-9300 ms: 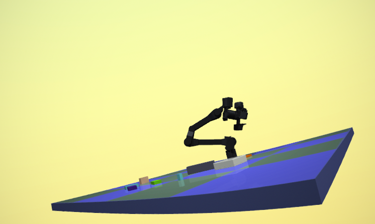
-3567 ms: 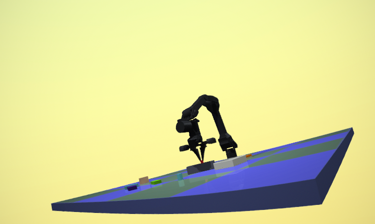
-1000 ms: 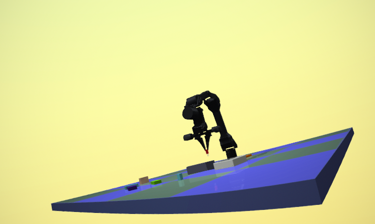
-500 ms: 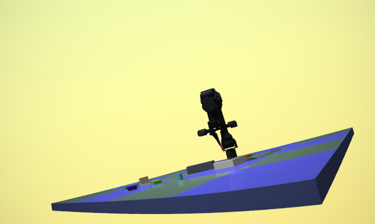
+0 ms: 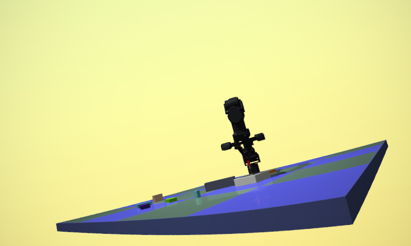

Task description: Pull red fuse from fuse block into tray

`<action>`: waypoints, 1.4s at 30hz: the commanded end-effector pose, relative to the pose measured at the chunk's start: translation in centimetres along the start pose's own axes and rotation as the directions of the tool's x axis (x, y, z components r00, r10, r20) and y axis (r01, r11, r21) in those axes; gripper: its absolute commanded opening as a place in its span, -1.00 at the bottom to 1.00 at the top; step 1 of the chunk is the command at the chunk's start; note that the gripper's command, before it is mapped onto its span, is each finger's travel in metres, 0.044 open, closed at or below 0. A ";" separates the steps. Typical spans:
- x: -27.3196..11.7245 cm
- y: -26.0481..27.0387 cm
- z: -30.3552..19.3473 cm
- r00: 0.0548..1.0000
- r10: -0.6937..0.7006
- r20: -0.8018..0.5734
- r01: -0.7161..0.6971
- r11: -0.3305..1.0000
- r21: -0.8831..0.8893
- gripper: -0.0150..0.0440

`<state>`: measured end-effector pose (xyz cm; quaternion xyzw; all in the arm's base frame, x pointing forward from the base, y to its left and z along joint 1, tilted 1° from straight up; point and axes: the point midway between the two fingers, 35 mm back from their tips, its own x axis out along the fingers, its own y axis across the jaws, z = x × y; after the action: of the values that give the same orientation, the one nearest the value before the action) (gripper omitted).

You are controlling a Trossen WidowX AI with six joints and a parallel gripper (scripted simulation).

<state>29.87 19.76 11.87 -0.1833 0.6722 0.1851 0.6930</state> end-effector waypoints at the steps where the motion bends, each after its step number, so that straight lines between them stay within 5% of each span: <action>1: 0.8 0.0 0.0 1.000 -0.001 -0.003 0.001 1.000 0.004 -0.49; 18: 3.1 0.0 -0.1 1.000 -0.001 -0.003 0.001 1.000 0.004 -0.49; 31: 2.6 0.0 -0.1 1.000 0.000 -0.003 0.000 1.000 0.000 0.63; 35: -0.7 0.0 -0.1 1.000 -0.001 -0.003 0.001 1.000 0.003 0.63; 42: -0.9 0.0 -0.1 1.000 -0.001 -0.003 0.001 1.000 0.004 0.63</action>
<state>29.82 19.78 12.48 -0.1833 0.6717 0.1854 0.6934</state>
